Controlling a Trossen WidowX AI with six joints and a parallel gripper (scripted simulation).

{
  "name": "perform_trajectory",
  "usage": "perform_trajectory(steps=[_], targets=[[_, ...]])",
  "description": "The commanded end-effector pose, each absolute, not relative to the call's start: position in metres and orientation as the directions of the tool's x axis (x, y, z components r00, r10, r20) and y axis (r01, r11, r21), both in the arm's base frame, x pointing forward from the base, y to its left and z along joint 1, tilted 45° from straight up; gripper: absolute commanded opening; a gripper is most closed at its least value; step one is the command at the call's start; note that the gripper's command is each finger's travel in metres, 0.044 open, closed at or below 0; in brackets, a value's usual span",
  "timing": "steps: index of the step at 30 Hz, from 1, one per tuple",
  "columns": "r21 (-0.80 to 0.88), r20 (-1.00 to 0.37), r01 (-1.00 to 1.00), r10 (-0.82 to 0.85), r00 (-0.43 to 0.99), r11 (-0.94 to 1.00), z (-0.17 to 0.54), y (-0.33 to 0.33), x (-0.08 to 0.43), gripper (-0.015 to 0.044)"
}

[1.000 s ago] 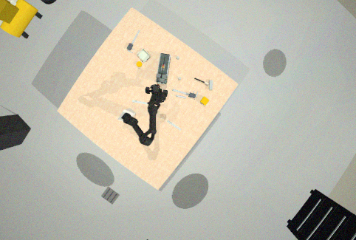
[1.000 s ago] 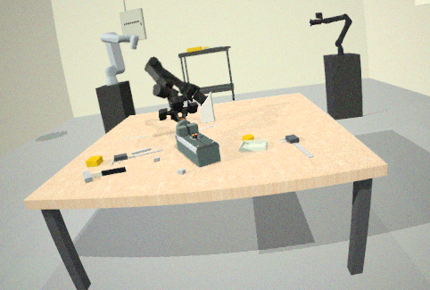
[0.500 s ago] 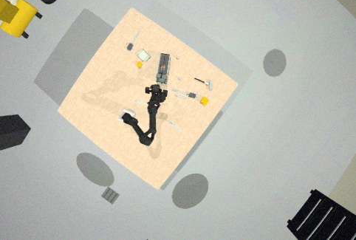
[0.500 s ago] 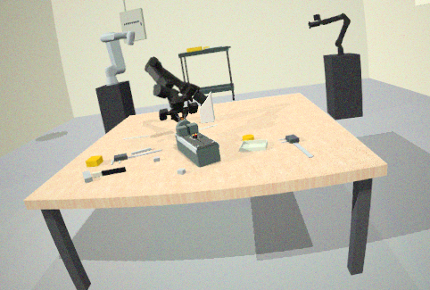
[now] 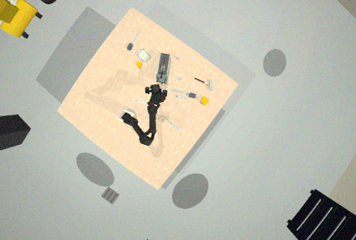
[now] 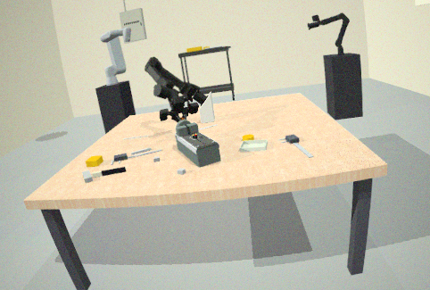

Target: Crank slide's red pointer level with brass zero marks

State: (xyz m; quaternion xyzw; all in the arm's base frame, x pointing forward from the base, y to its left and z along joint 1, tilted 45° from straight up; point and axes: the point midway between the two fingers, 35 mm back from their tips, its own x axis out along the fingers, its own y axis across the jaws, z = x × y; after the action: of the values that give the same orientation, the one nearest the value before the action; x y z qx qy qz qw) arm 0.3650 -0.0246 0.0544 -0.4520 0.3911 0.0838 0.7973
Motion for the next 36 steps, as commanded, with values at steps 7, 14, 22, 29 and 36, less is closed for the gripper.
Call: perform_trajectory(steps=[7,14,22,29,36], targets=[[-0.641,-0.717,-0.504,-0.215,0.664,0.579,0.044,-0.025,0.362,0.0],[-0.641,-0.717,-0.504,-0.215,0.664,0.579,0.042,-0.025,0.361,0.0],[-0.641,-0.717,-0.504,-0.215,0.664,0.579,0.038,-0.027,0.361,0.0],[-0.641,-0.717,-0.505,-0.215,0.664,0.579,0.035,-0.029,0.361,0.0],[-0.641,-0.717,-0.505,-0.215,0.663,0.579,0.03,-0.033,0.361,0.0]])
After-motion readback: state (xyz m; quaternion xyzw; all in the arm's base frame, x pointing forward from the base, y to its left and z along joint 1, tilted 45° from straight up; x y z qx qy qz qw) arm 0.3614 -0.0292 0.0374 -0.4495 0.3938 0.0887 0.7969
